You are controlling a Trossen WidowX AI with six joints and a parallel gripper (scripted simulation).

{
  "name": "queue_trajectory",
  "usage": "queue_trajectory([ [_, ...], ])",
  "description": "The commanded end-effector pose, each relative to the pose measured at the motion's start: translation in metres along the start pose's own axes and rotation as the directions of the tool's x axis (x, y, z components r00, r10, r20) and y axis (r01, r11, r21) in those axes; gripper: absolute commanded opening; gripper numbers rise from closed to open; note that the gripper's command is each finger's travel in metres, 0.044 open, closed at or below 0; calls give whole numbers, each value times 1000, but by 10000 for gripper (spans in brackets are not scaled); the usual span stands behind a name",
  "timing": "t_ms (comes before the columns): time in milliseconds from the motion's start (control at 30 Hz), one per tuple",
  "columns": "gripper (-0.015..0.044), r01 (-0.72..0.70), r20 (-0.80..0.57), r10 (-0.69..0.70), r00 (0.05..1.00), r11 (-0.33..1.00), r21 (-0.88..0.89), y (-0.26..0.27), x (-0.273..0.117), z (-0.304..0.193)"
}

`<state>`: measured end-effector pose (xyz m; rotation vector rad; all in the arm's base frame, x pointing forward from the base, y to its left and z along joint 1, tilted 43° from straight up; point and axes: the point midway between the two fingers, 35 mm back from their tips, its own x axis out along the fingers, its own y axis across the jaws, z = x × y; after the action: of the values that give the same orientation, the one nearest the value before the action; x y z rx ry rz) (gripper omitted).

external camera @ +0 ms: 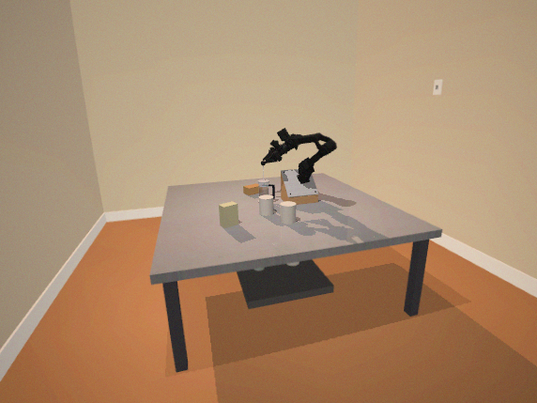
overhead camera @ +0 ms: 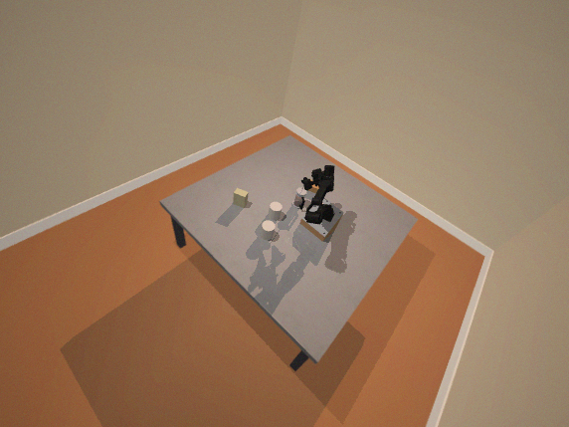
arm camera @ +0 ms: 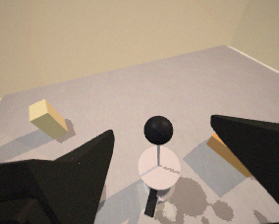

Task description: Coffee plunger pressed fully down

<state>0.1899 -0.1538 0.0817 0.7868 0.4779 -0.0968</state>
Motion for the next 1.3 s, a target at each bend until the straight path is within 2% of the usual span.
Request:
queue_trajectory([
  [0, 440, 0, -3, 0, 1000, 1000, 11, 0, 7, -3],
  [200, 440, -4, 2, 4, 1000, 1000, 12, 2, 14, -3],
  [600, 125, -4, 2, 4, 1000, 1000, 12, 2, 14, -3],
  [1267, 114, -1, -2, 1, 1000, 1000, 10, -2, 23, -12],
])
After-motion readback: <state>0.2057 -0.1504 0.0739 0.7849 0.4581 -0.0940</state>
